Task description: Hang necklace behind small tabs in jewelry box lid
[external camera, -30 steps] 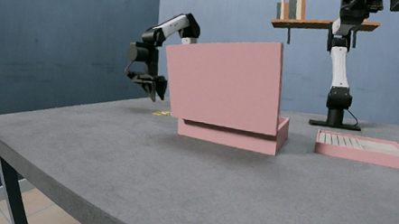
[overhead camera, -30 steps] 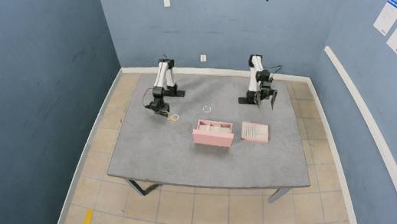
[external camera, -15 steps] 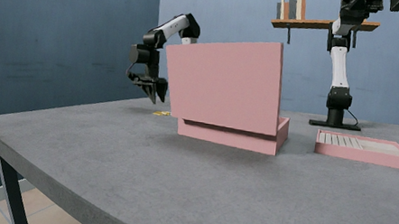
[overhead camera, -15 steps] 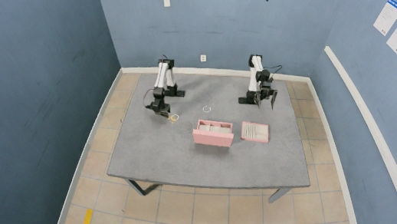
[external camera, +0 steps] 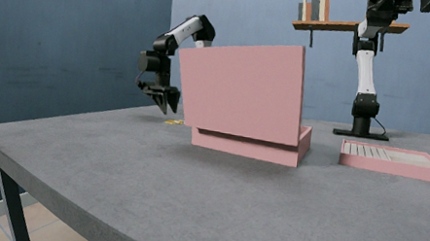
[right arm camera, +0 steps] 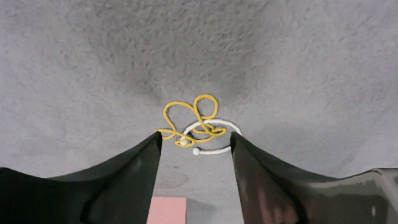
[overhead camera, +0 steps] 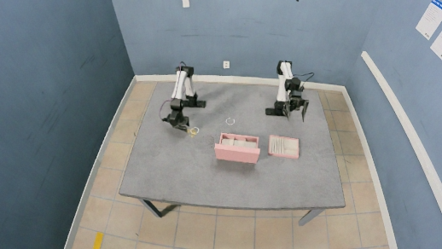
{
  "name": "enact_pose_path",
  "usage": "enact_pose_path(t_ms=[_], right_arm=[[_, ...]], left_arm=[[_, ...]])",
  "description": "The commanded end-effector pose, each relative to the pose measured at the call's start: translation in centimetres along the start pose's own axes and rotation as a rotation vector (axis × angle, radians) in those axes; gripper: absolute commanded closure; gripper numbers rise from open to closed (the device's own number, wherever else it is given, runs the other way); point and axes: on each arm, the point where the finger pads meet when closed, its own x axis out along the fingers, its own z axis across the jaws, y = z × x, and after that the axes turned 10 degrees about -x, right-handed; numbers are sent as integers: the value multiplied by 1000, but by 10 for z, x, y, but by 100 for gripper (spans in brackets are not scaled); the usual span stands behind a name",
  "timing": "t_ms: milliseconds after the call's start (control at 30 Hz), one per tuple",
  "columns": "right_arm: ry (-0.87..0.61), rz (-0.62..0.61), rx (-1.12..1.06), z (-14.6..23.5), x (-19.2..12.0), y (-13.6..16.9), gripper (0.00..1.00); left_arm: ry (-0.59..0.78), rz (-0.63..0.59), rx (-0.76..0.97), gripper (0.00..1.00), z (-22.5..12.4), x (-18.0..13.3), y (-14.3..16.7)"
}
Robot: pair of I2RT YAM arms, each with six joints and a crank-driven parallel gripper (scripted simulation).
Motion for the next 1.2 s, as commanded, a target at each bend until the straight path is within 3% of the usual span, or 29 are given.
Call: enact_pose_path(t_ms=[0,200,267,400,1167], right_arm=[[-6,7,-22,3,7,4,41],[-6,8,-25,3,11,4,41],[-73,-9,-25,16,-5,2,41],[-6,9,-23,3,16,4,41],[-10,-3,-12,6,29,-3,41]], left_arm=[[-6,-24,5,0,1,-4,-10],[-6,-24,5,0,1,-4,-10],[-6,-24,5,0,1,-4,-10],[-6,-24,5,0,1,-4,-10],[-6,-24,5,0,1,-4,-10]])
